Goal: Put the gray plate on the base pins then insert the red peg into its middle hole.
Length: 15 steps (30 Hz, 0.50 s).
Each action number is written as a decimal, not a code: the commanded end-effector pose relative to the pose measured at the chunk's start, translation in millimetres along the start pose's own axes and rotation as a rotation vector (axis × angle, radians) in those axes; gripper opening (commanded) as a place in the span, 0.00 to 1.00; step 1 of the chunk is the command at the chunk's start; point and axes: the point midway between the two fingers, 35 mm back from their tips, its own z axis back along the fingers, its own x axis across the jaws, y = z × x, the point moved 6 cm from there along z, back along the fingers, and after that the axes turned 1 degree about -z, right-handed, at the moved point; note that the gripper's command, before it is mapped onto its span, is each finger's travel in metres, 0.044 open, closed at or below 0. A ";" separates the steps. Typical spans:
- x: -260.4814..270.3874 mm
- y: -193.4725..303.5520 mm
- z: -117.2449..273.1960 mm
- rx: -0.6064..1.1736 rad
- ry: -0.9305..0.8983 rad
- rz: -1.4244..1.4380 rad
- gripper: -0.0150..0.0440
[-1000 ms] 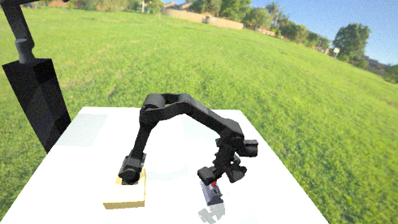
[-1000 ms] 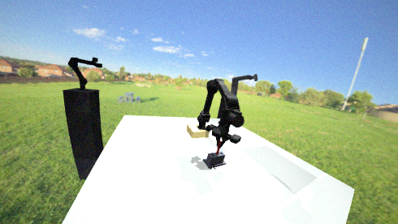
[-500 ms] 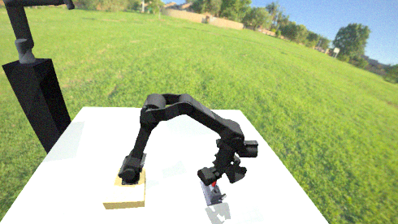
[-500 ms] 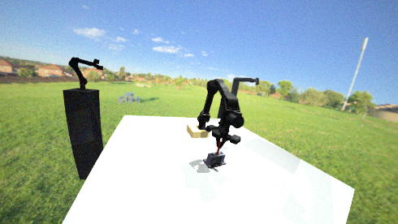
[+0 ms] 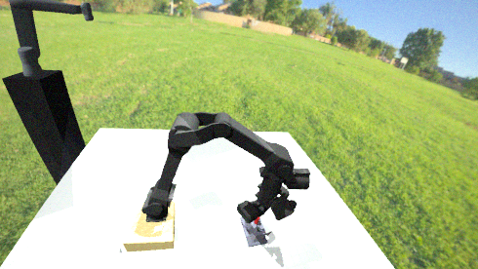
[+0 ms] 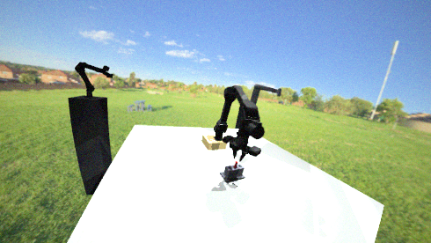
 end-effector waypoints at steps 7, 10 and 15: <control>-0.1 -0.1 1.0 0.001 0.001 0.001 0.51; -0.3 -0.3 3.3 0.004 0.001 0.003 0.51; -2.2 0.0 6.7 0.006 0.001 0.004 0.51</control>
